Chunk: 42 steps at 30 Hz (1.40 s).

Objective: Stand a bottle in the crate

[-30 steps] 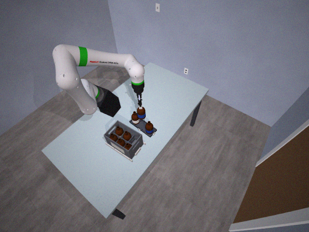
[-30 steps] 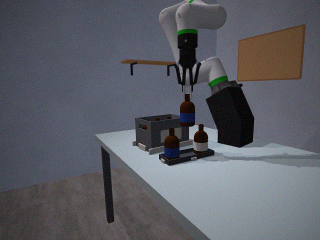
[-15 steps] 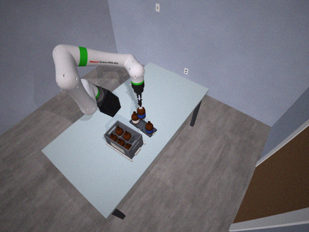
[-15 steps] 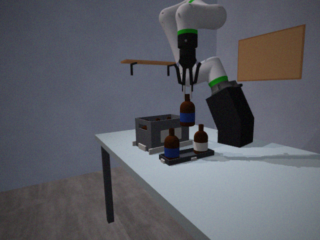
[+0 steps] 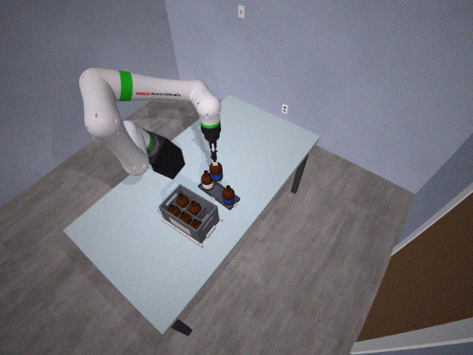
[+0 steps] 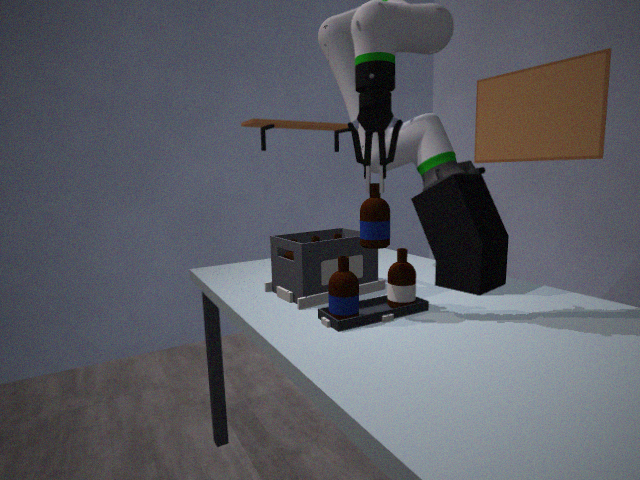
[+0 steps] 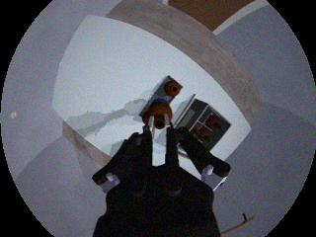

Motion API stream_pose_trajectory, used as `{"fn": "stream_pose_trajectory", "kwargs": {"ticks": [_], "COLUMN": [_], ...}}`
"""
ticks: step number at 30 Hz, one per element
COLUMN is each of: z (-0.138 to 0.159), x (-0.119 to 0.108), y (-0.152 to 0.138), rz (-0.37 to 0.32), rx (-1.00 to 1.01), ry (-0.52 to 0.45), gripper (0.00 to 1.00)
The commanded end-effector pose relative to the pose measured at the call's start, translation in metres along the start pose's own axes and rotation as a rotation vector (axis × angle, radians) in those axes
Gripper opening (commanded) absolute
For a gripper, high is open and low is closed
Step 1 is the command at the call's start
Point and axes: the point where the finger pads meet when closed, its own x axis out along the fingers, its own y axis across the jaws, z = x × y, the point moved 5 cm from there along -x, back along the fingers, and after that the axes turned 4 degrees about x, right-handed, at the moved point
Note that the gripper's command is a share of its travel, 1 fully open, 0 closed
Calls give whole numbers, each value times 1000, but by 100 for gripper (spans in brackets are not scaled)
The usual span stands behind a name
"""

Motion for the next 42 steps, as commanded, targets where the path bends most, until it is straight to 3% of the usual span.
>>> {"fn": "stream_pose_trajectory", "kwargs": {"ticks": [1, 42], "z": [0, 0], "x": [-3, -11], "y": [0, 0], "rz": [0, 0], "rx": [0, 0], "ry": [0, 0], "gripper": [0, 0]}}
